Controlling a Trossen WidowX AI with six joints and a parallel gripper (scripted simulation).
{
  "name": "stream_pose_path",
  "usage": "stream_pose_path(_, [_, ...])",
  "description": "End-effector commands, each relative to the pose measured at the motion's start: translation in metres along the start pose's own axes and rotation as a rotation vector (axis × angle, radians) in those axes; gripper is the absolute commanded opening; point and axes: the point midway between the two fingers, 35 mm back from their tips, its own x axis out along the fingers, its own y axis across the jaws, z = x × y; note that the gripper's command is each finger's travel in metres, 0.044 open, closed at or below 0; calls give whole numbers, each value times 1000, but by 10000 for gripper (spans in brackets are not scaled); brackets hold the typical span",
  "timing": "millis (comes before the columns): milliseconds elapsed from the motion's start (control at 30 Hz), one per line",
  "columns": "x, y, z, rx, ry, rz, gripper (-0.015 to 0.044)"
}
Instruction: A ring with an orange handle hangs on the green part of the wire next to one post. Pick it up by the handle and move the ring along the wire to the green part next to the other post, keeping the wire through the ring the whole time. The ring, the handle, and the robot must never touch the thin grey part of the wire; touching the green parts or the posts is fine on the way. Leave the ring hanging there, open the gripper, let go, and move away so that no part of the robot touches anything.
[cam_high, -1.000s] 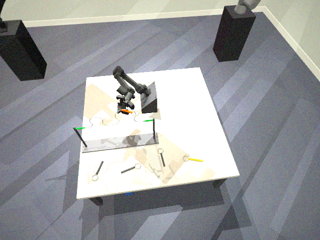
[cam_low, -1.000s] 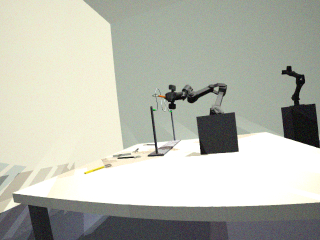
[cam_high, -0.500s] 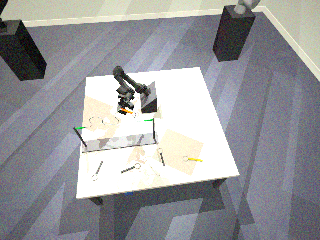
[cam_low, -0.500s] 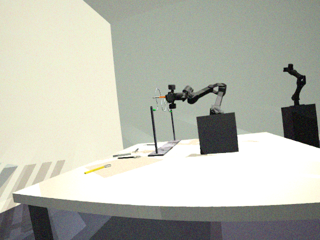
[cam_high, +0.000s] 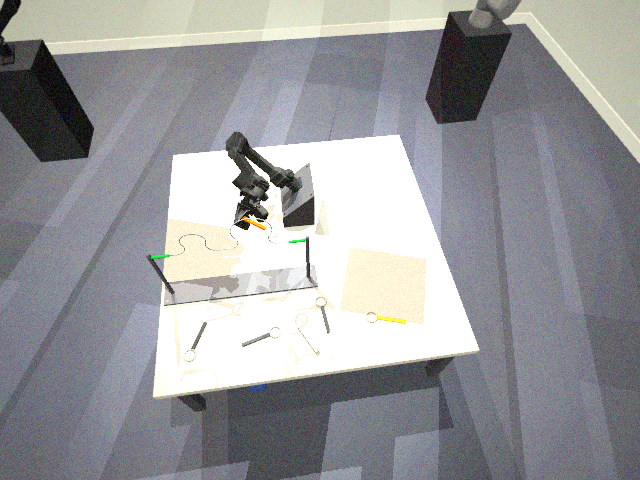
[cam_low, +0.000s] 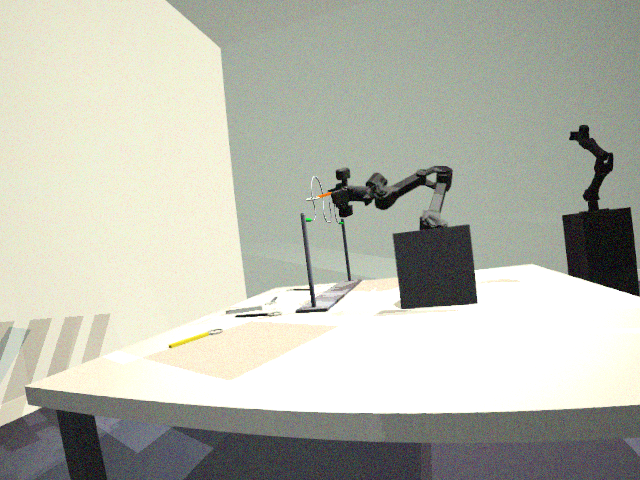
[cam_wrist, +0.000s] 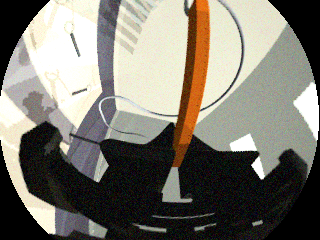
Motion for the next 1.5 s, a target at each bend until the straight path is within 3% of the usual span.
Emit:
stream_pose_path(0, [0, -1, 0, -41, -4, -23, -150])
stream_pose_path(700, [0, 14, -3, -84, -7, -46, -150])
stream_pose_path(1467, [-12, 83, 2, 285, 43, 153, -150])
